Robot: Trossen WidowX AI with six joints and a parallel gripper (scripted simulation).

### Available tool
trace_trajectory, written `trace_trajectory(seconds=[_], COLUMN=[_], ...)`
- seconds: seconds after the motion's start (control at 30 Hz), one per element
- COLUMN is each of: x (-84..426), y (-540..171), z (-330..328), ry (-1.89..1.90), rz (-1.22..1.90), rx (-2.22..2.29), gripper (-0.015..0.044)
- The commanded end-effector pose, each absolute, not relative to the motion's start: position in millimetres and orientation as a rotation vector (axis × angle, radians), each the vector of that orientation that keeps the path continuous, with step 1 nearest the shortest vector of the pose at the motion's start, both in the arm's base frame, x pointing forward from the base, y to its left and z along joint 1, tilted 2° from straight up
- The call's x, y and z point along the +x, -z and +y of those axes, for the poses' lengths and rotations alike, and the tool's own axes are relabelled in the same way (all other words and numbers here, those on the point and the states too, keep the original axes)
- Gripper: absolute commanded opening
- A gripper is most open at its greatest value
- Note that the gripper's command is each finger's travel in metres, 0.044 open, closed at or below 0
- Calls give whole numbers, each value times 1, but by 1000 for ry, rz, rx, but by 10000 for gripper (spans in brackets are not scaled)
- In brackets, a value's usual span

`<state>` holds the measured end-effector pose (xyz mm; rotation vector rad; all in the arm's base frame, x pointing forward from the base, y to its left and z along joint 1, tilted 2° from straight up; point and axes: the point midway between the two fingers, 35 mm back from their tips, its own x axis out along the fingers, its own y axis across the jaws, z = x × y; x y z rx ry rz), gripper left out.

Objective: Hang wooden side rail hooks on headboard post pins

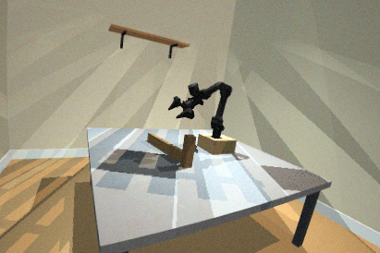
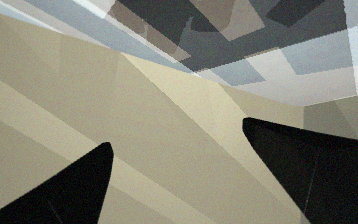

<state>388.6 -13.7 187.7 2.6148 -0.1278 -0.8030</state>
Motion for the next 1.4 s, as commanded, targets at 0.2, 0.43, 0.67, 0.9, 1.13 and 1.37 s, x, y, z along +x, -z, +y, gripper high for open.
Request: trace_trajectory(seconds=[0.2, 0.43, 0.67, 0.9, 1.13, 1.37], x=[334, 302, 302, 302, 299, 302], y=[-91, -60, -60, -60, -39, -35], z=[76, 100, 100, 100, 74, 73], ry=[1167, 1302, 1302, 1302, 1397, 1264], rz=[220, 311, 311, 311, 273, 537], rx=[2520, 2448, 2448, 2448, 2377, 2141], gripper=[440, 440, 440, 440, 440, 440])
